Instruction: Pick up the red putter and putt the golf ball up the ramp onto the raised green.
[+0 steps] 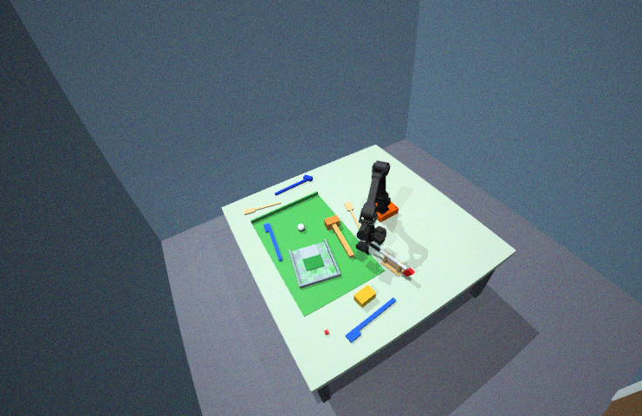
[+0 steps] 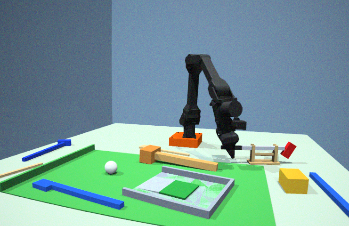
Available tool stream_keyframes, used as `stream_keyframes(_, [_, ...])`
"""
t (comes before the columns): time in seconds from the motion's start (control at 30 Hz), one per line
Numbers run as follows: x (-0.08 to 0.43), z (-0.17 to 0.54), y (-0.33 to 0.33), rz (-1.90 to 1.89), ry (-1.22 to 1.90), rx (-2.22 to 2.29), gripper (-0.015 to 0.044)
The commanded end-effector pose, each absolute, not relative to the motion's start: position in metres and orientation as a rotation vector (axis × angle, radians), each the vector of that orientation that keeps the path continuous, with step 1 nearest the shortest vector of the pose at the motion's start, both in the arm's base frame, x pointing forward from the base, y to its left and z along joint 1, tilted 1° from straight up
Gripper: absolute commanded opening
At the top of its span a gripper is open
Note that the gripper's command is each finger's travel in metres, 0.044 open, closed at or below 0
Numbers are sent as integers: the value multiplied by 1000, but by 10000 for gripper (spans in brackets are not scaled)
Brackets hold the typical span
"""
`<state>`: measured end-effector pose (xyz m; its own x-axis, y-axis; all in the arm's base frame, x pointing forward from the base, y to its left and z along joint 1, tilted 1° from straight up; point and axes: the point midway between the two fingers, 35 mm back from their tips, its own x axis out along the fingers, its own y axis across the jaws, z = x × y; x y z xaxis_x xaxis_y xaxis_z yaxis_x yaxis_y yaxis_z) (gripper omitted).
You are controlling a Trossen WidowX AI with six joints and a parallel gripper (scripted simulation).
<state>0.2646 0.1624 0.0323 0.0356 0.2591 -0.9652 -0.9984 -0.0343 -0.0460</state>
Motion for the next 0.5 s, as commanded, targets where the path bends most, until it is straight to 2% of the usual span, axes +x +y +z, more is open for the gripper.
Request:
stream_keyframes(0.0, [263,28,161,1323,971,-1066,440])
stream_keyframes(0.03, [263,28,161,1323,971,-1066,440])
stream_keyframes(0.47, [264,31,162,1321,967,-1062,99])
